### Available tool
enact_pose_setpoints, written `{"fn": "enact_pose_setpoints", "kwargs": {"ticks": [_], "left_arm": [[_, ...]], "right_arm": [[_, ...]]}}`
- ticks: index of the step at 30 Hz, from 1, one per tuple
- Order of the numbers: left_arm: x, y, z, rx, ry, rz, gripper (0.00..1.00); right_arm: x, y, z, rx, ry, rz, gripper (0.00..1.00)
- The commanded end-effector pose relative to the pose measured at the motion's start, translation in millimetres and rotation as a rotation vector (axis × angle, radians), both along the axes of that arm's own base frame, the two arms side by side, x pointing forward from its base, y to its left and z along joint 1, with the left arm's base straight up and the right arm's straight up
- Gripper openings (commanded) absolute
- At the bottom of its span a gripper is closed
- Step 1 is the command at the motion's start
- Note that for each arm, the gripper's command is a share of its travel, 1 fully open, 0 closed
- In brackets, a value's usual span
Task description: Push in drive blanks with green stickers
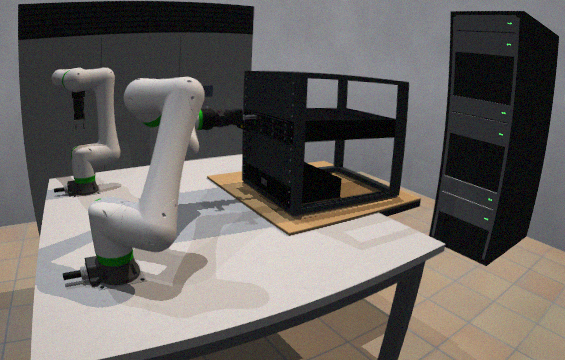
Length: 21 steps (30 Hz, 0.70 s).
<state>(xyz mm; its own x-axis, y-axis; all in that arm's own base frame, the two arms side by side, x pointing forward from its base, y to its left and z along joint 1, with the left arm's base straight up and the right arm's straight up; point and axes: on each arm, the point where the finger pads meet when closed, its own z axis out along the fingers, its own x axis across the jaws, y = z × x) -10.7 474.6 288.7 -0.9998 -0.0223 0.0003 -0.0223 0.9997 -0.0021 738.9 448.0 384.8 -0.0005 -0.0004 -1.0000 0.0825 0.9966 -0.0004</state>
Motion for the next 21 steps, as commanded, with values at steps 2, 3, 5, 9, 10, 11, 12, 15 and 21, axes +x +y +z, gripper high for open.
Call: {"fn": "enact_pose_setpoints", "kwargs": {"ticks": [2, 3, 5, 9, 10, 11, 12, 15, 21], "left_arm": [[0.2, 0.3, 0.9, 0.002, 0.0, 0.0, 1.0], [0.2, 0.3, 0.9, 0.002, 0.0, 0.0, 1.0], [0.2, 0.3, 0.9, 0.002, 0.0, 0.0, 1.0], [0.2, 0.3, 0.9, 0.002, 0.0, 0.0, 1.0], [0.2, 0.3, 0.9, 0.002, 0.0, 0.0, 1.0], [0.2, 0.3, 0.9, 0.002, 0.0, 0.0, 1.0], [0.2, 0.3, 0.9, 0.002, 0.0, 0.0, 1.0], [0.2, 0.3, 0.9, 0.002, 0.0, 0.0, 1.0], [0.2, 0.3, 0.9, 0.002, 0.0, 0.0, 1.0]], "right_arm": [[-0.1, -0.2, 1.9, 0.002, -0.002, 0.0, 0.0], [0.1, -0.2, 1.9, 0.002, -0.002, 0.0, 0.0], [1.1, -0.2, 1.9, 0.002, -0.002, 0.0, 0.0], [2.2, -0.3, 1.9, 0.002, -0.002, 0.0, 0.0], [2.6, -0.4, 1.9, 0.002, -0.002, 0.0, 0.0], [2.8, -0.4, 1.9, 0.002, -0.002, 0.0, 0.0], [2.9, -0.4, 1.9, 0.002, -0.002, 0.0, 0.0], [2.9, -0.4, 1.9, 0.002, -0.002, 0.0, 0.0], [3.5, -0.4, 1.9, 0.002, -0.002, 0.0, 0.0]]}}
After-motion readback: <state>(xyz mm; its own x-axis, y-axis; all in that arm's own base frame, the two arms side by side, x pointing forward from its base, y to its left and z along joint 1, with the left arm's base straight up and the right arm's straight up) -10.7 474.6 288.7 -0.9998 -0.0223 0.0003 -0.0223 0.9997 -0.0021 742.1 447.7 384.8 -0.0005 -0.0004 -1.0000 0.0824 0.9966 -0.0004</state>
